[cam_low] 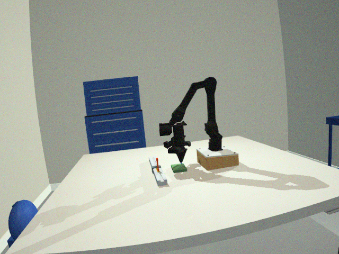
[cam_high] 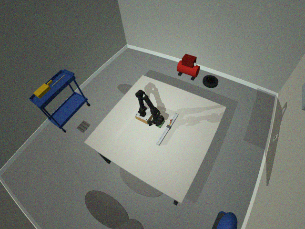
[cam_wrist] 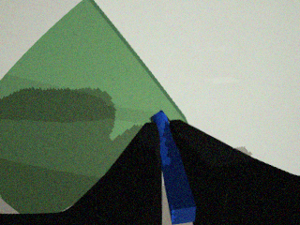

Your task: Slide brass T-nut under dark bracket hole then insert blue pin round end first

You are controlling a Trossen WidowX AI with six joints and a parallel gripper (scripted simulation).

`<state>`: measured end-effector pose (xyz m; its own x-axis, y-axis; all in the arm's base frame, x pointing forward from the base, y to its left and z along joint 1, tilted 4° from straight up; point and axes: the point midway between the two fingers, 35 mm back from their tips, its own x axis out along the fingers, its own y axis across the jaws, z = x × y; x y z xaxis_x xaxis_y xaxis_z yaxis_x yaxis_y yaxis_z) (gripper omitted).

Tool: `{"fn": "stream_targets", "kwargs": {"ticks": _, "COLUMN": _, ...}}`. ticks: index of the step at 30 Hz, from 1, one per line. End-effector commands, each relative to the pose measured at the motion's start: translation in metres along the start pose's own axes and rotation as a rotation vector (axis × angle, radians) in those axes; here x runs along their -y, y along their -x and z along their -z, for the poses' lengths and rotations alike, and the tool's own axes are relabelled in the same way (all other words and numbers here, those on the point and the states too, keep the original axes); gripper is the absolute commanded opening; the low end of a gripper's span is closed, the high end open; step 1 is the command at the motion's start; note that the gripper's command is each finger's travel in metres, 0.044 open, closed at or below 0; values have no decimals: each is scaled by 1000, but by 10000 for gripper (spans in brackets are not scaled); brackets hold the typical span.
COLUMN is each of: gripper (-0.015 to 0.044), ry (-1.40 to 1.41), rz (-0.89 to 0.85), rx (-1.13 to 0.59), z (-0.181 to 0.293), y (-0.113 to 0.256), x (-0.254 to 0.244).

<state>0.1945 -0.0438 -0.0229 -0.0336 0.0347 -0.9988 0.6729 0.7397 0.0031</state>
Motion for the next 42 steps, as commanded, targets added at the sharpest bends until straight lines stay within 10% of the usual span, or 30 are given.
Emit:
{"fn": "stream_targets", "kwargs": {"ticks": 1, "gripper": -150, "ry": 0, "rz": 0, "rx": 0, "z": 0, "y": 1, "x": 0}}
{"fn": "stream_targets", "kwargs": {"ticks": 42, "gripper": -150, "ry": 0, "rz": 0, "rx": 1, "z": 1, "y": 75, "x": 0}}
